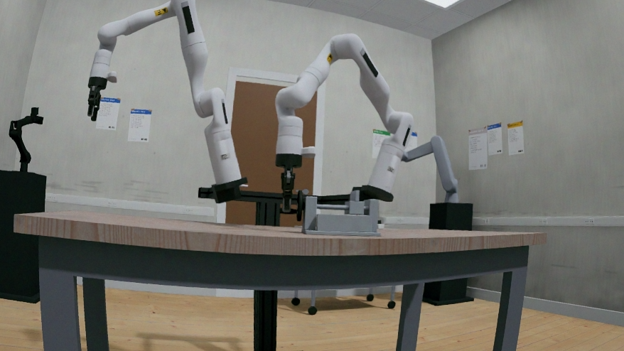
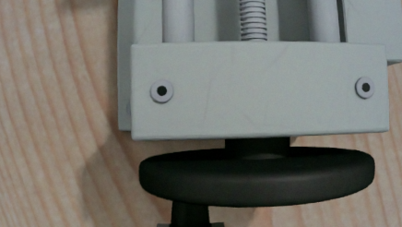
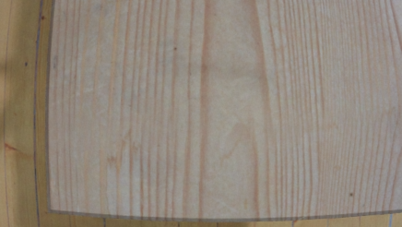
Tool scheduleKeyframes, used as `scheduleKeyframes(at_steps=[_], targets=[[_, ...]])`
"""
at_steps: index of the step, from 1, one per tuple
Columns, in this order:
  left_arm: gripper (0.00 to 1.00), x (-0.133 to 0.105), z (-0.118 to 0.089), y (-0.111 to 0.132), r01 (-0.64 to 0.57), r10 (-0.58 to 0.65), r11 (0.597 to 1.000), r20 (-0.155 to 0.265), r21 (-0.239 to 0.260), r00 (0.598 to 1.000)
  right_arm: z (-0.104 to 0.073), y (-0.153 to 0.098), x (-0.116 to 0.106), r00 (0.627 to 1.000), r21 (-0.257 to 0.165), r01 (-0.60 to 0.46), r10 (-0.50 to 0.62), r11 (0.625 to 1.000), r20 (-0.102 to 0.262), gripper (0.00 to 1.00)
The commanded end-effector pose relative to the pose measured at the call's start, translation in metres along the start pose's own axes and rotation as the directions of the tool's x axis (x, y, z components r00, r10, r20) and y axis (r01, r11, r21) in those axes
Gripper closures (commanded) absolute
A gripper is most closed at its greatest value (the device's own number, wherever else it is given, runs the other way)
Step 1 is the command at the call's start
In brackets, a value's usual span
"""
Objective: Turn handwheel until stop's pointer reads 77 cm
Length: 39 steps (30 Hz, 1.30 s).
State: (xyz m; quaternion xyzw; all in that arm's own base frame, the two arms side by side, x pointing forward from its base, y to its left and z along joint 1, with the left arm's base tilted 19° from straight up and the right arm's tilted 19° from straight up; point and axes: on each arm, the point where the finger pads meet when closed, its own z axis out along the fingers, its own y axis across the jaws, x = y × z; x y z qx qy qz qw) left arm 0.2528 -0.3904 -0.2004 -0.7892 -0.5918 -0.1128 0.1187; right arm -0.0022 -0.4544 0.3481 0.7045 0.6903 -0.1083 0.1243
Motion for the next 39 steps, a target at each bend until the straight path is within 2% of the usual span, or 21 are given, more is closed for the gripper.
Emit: scheduleKeyframes(at_steps=[1,20,28,39], targets=[[0.842,-0.001,0.0,0.003,0.007,-0.007,1.0,0.006,-0.004,1.0,-0.001,-0.001,0.001,1.0,0.004,0.013,-0.012,1.0,-0.005,0.002],[0.842,0.0,0.008,0.01,-0.003,0.003,1.0,-0.001,0.0,1.0,-0.001,-0.001,0.001,1.0,0.004,0.013,-0.012,1.0,-0.005,0.002],[0.842,0.0,0.013,0.024,-0.004,0.004,1.0,-0.001,0.001,1.0,-0.001,-0.001,0.001,1.0,0.004,0.013,-0.012,1.0,-0.005,0.002],[0.842,0.0,0.008,0.039,0.002,-0.002,1.0,0.001,-0.001,1.0,-0.001,-0.001,0.001,1.0,0.004,0.013,-0.012,1.0,-0.005,0.002]])
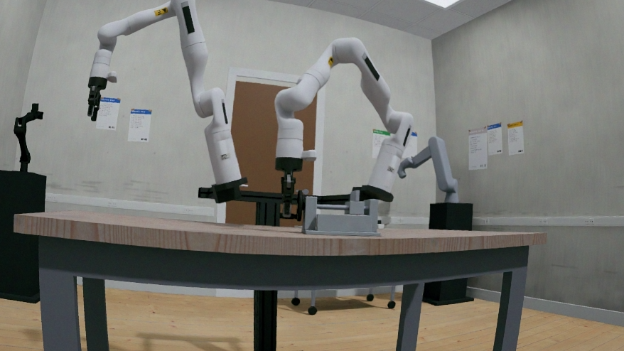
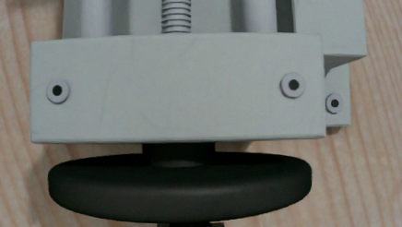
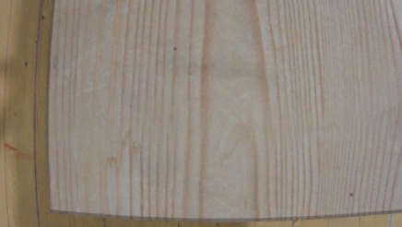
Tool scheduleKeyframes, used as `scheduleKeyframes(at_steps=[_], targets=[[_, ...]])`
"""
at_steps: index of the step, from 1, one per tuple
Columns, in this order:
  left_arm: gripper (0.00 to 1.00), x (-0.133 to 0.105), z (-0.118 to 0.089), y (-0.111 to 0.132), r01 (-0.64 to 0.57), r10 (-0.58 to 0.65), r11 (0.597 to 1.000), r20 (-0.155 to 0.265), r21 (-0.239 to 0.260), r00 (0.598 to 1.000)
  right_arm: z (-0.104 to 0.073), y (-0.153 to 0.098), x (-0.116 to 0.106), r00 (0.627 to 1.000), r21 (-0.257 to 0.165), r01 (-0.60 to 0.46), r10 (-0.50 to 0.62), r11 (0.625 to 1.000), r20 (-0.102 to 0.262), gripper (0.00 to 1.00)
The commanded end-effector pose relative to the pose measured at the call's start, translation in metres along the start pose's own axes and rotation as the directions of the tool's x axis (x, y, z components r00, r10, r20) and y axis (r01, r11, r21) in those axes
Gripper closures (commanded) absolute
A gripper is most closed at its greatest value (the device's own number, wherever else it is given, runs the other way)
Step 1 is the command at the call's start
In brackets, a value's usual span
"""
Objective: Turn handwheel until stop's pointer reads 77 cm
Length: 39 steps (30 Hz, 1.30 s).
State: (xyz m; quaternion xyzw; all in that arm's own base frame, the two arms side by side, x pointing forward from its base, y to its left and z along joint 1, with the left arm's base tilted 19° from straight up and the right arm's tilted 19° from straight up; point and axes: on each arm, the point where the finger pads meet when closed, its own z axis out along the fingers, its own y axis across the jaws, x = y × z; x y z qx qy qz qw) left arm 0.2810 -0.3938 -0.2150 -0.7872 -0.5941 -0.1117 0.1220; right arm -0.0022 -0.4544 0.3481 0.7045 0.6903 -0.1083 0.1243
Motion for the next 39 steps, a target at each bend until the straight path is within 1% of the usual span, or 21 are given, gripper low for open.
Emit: scheduleKeyframes(at_steps=[1,6,39], targets=[[0.842,-0.0001,-0.0064,0.0117,-0.002,0.002,1.0,0.003,-0.009,1.0,-0.0007,-0.0014,0.0007,1.0,0.004,0.013,-0.012,1.0,-0.005,0.002],[0.842,-0.0004,-0.009,0.0151,0.001,-0.001,1.0,0.005,-0.011,1.0,-0.0007,-0.0014,0.0007,1.0,0.004,0.013,-0.012,1.0,-0.005,0.002],[0.842,-0.0003,-0.009,0.0151,0.003,-0.003,1.0,0.004,-0.01,1.0,-0.0007,-0.0014,0.0007,1.0,0.004,0.013,-0.012,1.0,-0.005,0.002]])
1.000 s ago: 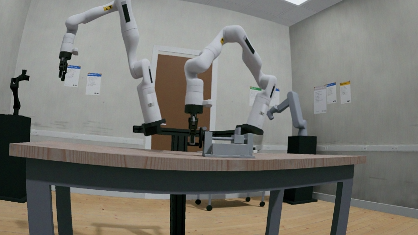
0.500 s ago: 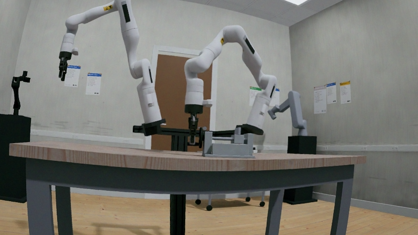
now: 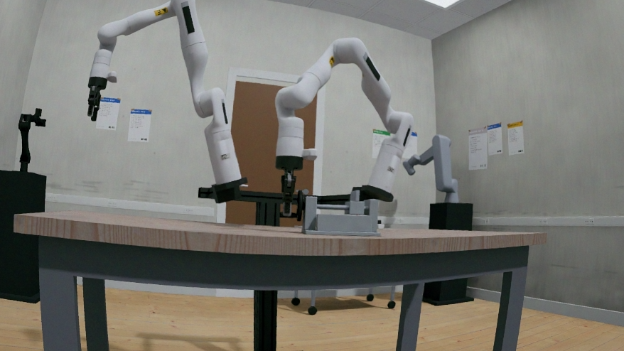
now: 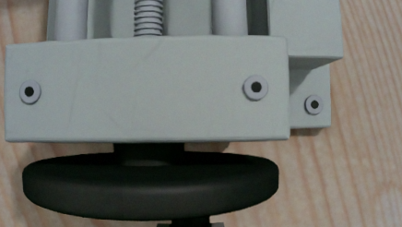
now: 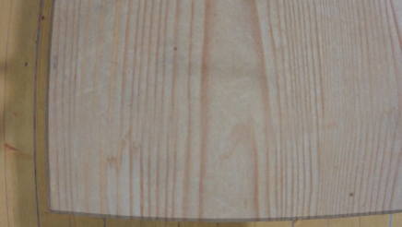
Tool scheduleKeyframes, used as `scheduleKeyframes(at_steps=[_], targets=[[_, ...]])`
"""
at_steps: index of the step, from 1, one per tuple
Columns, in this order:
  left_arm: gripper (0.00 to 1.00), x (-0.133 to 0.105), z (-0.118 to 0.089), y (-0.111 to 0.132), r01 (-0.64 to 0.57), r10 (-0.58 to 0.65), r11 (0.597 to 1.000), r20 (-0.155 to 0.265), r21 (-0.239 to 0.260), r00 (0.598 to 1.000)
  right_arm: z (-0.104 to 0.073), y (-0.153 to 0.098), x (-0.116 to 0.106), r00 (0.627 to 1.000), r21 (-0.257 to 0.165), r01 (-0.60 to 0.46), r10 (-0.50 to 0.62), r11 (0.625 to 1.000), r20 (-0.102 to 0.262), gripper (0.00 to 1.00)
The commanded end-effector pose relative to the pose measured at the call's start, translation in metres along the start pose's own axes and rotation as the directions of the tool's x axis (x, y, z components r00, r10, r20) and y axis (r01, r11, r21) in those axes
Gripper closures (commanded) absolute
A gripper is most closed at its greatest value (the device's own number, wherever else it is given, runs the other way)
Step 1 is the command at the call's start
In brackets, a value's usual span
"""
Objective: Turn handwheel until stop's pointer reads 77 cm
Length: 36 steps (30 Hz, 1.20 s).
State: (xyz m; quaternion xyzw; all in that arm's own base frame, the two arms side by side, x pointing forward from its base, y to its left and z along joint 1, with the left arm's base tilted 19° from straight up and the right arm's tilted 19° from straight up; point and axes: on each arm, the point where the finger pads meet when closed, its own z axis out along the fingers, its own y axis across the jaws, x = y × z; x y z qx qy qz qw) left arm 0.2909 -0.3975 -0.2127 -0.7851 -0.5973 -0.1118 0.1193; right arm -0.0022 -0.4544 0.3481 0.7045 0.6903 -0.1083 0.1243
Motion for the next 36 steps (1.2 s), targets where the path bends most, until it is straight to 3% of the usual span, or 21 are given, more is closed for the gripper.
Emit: scheduleKeyframes(at_steps=[1,36], targets=[[0.842,-0.0003,-0.0059,0.0047,-0.005,0.005,1.0,0.001,-0.007,1.0,-0.0007,-0.0014,0.0007,1.0,0.004,0.013,-0.012,1.0,-0.005,0.002],[0.842,-0.0011,-0.0011,-0.0033,-0.007,0.007,1.0,0.004,-0.009,1.0,-0.0007,-0.0014,0.0007,1.0,0.004,0.013,-0.012,1.0,-0.005,0.002]])
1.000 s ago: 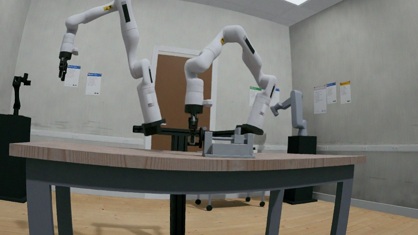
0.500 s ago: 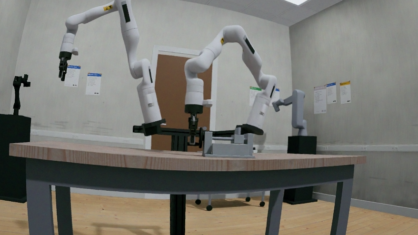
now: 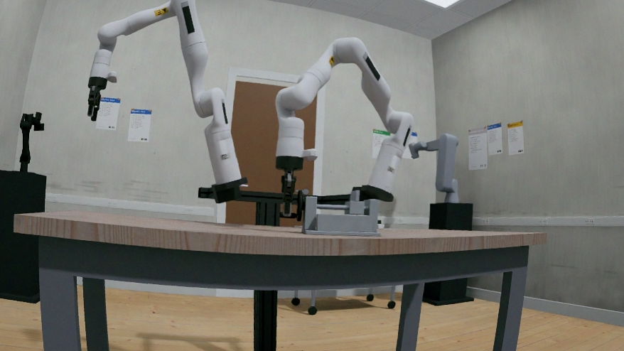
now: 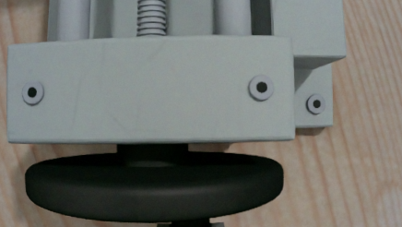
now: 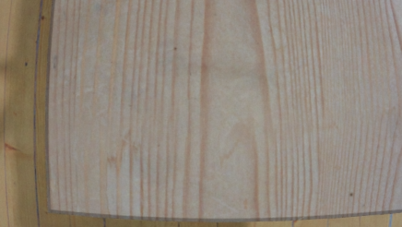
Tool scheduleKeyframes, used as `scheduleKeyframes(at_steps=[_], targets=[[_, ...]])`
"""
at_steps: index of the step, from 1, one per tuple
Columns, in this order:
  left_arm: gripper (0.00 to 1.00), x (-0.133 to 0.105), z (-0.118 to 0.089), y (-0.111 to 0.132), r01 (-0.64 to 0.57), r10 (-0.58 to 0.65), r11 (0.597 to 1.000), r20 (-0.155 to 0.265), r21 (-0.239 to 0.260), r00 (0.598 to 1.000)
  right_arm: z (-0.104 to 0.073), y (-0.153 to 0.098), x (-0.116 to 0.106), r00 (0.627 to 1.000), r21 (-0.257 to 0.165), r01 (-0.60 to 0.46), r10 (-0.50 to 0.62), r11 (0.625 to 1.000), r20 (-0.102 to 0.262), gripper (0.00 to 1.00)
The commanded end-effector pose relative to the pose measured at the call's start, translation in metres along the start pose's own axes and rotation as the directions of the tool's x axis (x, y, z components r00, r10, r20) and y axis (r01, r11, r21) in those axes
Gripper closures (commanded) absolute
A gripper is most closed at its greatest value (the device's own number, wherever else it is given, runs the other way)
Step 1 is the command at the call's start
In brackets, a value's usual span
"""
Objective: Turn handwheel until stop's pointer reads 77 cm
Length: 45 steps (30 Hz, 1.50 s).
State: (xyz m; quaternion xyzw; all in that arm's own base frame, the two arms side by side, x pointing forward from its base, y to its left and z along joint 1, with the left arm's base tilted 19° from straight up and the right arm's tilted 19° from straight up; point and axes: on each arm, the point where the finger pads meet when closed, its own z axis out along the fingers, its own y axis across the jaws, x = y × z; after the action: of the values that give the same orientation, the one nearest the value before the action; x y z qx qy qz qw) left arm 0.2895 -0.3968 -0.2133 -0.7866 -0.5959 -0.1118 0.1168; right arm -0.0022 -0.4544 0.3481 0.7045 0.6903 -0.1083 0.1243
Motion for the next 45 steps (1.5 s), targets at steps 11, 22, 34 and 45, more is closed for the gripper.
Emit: scheduleKeyframes(at_steps=[11,22,34,45], targets=[[0.842,-0.001,-0.001,-0.007,-0.004,0.004,1.0,0.002,-0.005,1.0,-0.001,-0.001,0.001,1.0,0.004,0.013,-0.012,1.0,-0.005,0.002],[0.842,-0.001,-0.001,-0.013,-0.004,0.004,1.0,0.002,-0.005,1.0,-0.001,-0.001,0.001,1.0,0.004,0.013,-0.012,1.0,-0.005,0.002],[0.842,-0.002,-0.003,-0.023,-0.005,0.005,1.0,0.002,-0.005,1.0,-0.001,-0.001,0.001,1.0,0.004,0.013,-0.012,1.0,-0.005,0.002],[0.842,-0.001,-0.01,-0.034,-0.005,0.005,1.0,0.0,-0.003,1.0,-0.001,-0.001,0.001,1.0,0.004,0.013,-0.012,1.0,-0.005,0.002]])
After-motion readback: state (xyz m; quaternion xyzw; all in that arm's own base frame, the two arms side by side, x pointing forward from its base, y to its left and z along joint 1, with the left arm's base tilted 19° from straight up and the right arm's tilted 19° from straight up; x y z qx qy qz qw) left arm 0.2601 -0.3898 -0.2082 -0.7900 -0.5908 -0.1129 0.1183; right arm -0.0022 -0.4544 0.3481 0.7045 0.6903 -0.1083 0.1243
